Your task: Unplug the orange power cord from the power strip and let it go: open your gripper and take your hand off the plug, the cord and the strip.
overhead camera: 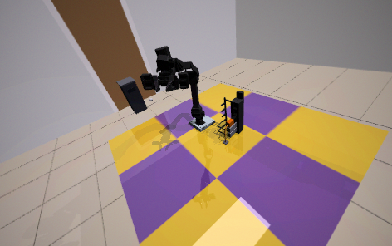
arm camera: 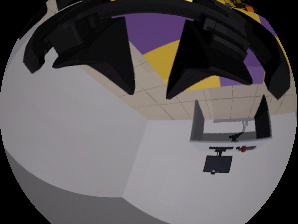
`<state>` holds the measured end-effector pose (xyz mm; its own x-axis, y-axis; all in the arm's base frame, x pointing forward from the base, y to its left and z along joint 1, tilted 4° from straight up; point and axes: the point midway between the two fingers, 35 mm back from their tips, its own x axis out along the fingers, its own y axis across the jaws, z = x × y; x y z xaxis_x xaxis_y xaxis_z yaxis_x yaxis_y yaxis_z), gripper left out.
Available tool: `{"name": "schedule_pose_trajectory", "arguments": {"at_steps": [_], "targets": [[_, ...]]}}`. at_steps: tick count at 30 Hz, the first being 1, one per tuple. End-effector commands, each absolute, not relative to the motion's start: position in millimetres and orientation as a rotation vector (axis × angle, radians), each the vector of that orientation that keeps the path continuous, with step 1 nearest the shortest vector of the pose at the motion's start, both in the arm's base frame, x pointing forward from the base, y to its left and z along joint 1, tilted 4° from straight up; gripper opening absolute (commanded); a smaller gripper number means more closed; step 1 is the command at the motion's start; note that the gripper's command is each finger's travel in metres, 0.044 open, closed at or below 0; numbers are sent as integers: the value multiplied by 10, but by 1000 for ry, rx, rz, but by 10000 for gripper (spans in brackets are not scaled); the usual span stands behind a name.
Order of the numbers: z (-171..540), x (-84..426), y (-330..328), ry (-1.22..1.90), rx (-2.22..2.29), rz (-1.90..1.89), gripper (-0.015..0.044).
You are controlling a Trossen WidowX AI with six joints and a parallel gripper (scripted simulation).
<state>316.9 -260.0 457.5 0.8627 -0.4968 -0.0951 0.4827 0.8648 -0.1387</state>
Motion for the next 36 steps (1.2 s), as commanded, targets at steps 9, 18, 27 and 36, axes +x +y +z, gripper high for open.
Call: {"name": "schedule_pose_trajectory", "arguments": {"at_steps": [9,18,27,36], "targets": [[3113,3802,-1517,551,514,-367,160],[2247,3654,-566,932,800,-432,160],[1506,2941,274,1343,1016,-863,160],[1421,2780,384,1392,1022,-982,160]]}}
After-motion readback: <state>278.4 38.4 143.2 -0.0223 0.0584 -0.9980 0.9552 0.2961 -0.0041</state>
